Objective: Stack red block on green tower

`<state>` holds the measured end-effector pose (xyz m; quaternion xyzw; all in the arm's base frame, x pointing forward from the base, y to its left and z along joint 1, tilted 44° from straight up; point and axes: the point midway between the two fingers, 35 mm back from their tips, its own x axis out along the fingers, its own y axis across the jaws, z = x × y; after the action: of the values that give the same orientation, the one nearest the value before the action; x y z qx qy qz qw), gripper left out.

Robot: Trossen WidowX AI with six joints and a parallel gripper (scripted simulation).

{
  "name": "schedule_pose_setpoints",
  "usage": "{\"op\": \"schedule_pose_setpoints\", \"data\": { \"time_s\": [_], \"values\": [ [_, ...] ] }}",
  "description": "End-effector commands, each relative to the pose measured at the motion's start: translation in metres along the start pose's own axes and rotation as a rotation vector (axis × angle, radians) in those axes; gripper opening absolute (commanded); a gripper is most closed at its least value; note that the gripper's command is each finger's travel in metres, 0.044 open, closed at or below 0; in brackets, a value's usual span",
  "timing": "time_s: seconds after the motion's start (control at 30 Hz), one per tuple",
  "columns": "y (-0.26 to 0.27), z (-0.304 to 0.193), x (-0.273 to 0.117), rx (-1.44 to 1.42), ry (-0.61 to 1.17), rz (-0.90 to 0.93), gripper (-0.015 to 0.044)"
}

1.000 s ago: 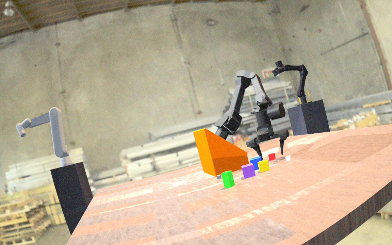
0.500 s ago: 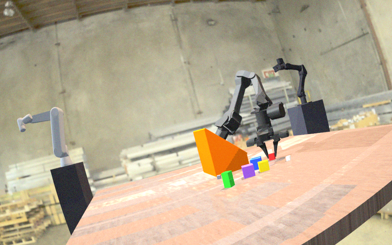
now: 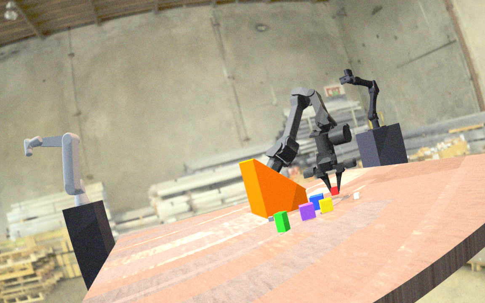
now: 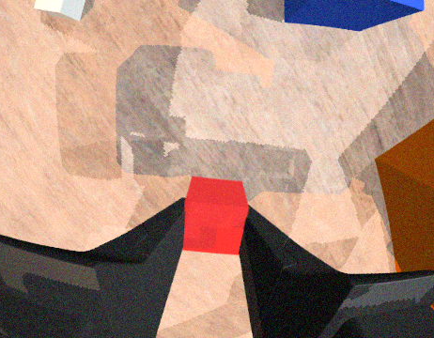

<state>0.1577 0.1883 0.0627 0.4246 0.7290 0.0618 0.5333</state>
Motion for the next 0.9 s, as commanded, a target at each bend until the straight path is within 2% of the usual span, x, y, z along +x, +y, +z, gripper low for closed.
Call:
{"op": "schedule_pose_setpoints", "data": {
  "time_s": [0.0, 0.73, 0.87],
  "values": [
    [0.003, 0.000, -0.016, -0.007, -0.003, 0.010, 0.0000],
    [0.001, 0.000, -0.103, -0.006, -0.005, 0.008, 0.0000],
    [0.001, -0.001, -0.106, -0.006, -0.005, 0.008, 0.0000]
  ]
}}
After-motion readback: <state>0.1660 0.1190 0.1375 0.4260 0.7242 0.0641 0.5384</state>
